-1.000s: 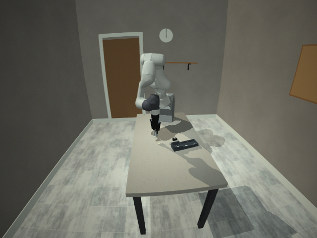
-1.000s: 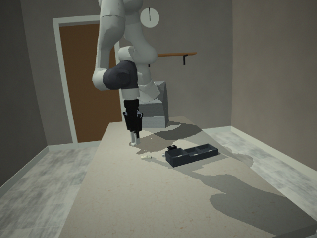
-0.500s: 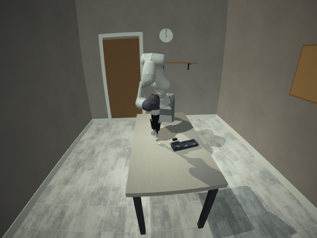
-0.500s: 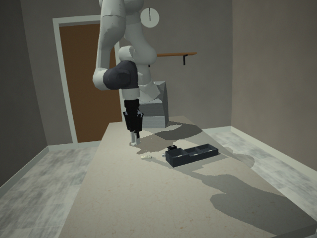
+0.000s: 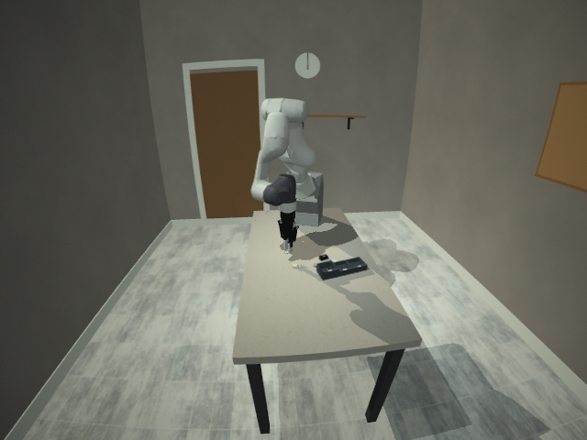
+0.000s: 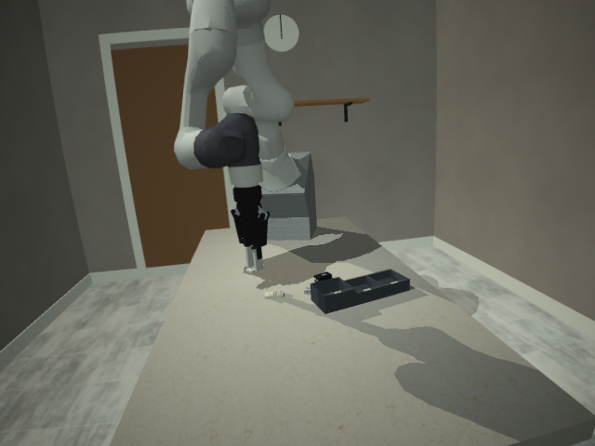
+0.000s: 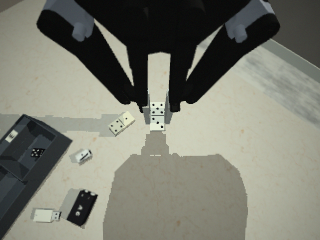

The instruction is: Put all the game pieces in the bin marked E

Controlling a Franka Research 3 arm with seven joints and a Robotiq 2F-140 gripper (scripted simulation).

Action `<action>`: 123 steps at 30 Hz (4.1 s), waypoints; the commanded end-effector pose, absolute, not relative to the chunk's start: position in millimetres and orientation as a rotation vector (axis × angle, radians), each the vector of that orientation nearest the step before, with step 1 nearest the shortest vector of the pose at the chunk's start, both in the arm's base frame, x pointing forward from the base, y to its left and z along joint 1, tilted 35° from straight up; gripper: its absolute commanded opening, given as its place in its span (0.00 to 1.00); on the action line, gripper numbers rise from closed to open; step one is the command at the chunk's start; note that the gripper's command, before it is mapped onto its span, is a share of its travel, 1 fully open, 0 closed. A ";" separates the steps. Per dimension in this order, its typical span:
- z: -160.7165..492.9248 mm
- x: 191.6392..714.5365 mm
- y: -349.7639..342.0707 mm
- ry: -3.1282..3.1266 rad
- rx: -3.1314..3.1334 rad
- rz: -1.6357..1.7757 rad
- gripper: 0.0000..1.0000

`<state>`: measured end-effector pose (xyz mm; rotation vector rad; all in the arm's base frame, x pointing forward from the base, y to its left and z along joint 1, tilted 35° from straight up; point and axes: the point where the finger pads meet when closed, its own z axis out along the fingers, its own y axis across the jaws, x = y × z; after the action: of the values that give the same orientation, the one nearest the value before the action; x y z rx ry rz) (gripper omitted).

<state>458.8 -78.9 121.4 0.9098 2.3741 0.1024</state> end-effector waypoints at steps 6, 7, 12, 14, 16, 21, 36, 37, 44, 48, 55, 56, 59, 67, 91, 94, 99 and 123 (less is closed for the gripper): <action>125.1 456.4 -77.4 2.375 0.906 0.102 0.13; 128.1 454.2 -77.7 2.375 0.906 0.102 0.13; 128.1 454.2 -77.7 2.375 0.906 0.102 0.13; 128.1 454.2 -77.7 2.375 0.906 0.102 0.13; 128.1 454.2 -77.7 2.375 0.906 0.102 0.13; 130.0 459.7 -67.2 2.375 0.906 0.102 0.13; 142.5 494.8 1.3 2.375 0.906 0.102 0.13; 143.5 497.5 6.6 2.375 0.906 0.102 0.13; 148.3 511.0 32.9 2.375 0.906 0.102 0.13; 151.7 520.4 51.2 2.375 0.906 0.102 0.13; 151.7 520.4 51.2 2.375 0.906 0.102 0.13; 151.7 520.4 51.2 2.375 0.906 0.102 0.13; 151.7 520.4 51.2 2.375 0.906 0.102 0.13; 157.4 536.7 82.8 2.261 1.142 0.184 0.13; 161.5 553.3 126.9 2.100 1.452 0.296 0.13; 161.4 553.1 126.9 2.096 1.466 0.298 0.13; 161.2 552.7 126.5 2.088 1.494 0.300 0.13; 163.7 555.4 121.9 2.088 1.494 0.300 0.13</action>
<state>555.4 122.7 162.5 1.4756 2.0959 0.2966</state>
